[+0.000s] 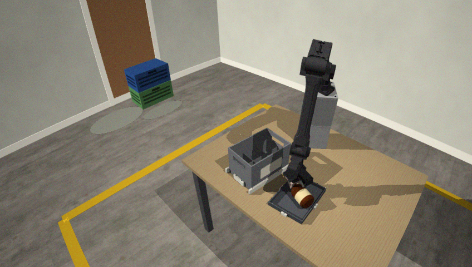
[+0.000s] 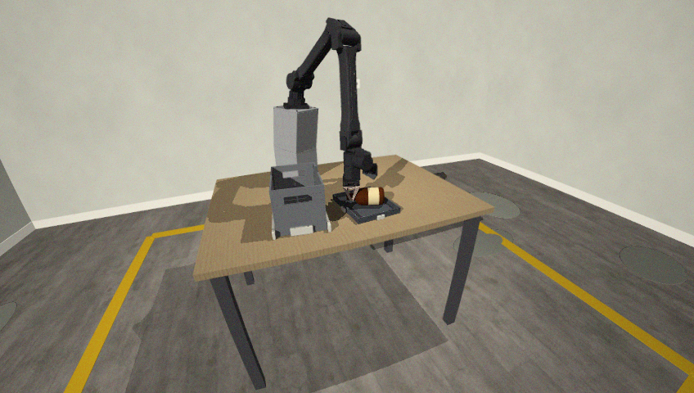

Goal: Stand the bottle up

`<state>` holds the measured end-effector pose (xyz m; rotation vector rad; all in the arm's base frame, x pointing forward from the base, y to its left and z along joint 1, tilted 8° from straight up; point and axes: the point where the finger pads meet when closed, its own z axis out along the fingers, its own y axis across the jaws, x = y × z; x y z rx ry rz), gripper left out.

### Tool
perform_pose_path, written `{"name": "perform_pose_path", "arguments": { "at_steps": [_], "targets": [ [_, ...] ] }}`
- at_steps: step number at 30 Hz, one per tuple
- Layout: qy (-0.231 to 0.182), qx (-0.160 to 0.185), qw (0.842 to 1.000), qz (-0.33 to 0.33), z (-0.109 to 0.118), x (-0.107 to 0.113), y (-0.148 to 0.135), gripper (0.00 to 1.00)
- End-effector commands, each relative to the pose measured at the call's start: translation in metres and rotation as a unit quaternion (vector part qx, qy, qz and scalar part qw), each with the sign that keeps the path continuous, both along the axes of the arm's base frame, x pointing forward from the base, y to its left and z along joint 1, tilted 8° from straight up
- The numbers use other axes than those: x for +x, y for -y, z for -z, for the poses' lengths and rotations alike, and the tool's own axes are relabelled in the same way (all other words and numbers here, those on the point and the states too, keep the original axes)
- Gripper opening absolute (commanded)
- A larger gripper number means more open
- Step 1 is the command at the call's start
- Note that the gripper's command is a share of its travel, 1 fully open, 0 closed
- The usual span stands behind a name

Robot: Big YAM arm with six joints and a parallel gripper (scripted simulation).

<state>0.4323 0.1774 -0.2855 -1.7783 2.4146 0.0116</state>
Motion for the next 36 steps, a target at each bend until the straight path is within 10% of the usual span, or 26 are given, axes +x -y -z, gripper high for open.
{"name": "perform_pose_path", "arguments": {
  "at_steps": [1, 36],
  "targets": [
    [0.006, 0.003, 1.000, -0.002, 0.001, 0.003, -0.005, 0.00],
    [0.006, 0.003, 1.000, -0.002, -0.021, 0.004, -0.003, 0.00]
  ]
}}
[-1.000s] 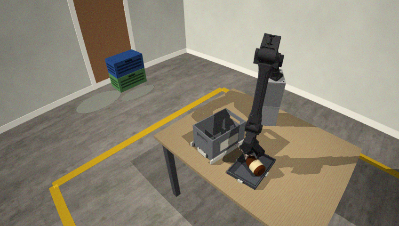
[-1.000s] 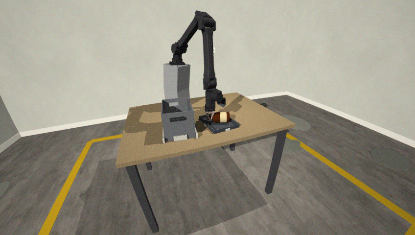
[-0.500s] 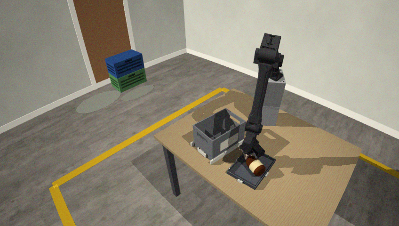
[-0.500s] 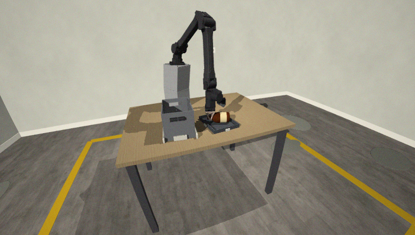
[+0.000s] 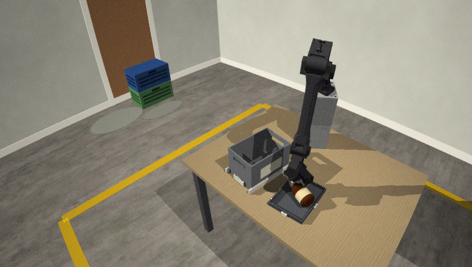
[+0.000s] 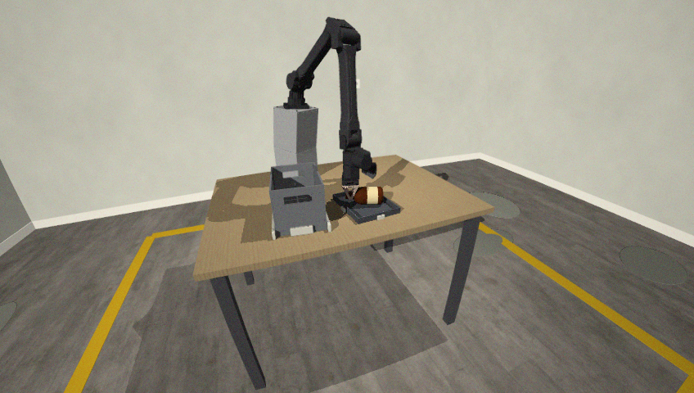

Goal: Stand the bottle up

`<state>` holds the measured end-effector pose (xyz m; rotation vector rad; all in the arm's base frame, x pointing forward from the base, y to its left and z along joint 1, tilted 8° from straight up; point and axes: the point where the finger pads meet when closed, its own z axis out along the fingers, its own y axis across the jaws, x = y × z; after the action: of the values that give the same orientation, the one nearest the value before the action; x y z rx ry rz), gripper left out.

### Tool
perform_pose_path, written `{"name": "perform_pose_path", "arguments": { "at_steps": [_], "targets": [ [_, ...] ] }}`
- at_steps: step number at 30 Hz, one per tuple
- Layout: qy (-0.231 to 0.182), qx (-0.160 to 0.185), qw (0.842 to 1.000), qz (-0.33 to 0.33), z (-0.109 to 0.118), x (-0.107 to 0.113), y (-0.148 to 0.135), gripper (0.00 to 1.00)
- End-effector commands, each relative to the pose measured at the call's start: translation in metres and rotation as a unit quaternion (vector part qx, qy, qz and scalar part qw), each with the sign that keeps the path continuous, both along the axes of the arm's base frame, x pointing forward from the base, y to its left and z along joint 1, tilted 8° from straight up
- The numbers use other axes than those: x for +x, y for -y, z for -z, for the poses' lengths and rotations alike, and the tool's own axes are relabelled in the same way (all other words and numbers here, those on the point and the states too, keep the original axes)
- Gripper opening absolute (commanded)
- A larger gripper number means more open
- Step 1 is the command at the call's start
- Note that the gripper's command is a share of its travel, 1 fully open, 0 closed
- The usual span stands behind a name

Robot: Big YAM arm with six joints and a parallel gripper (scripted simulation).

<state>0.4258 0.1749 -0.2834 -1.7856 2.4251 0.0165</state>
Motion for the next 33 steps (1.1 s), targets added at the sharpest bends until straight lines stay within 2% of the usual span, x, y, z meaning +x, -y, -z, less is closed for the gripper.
{"name": "perform_pose_path", "arguments": {
  "at_steps": [1, 4, 6, 20, 21, 33],
  "targets": [
    [0.012, 0.006, 1.000, -0.002, -0.020, 0.010, -0.005, 0.00],
    [0.020, 0.009, 1.000, -0.002, -0.022, 0.017, -0.007, 0.00],
    [0.012, 0.006, 1.000, -0.002, -0.022, 0.010, -0.004, 0.00],
    [0.012, 0.005, 1.000, -0.002, -0.036, 0.009, 0.000, 0.00],
    [0.017, 0.007, 1.000, -0.002, -0.039, 0.014, -0.002, 0.00],
    [0.012, 0.005, 1.000, 0.000, -0.056, 0.007, 0.004, 0.00]
  ]
}}
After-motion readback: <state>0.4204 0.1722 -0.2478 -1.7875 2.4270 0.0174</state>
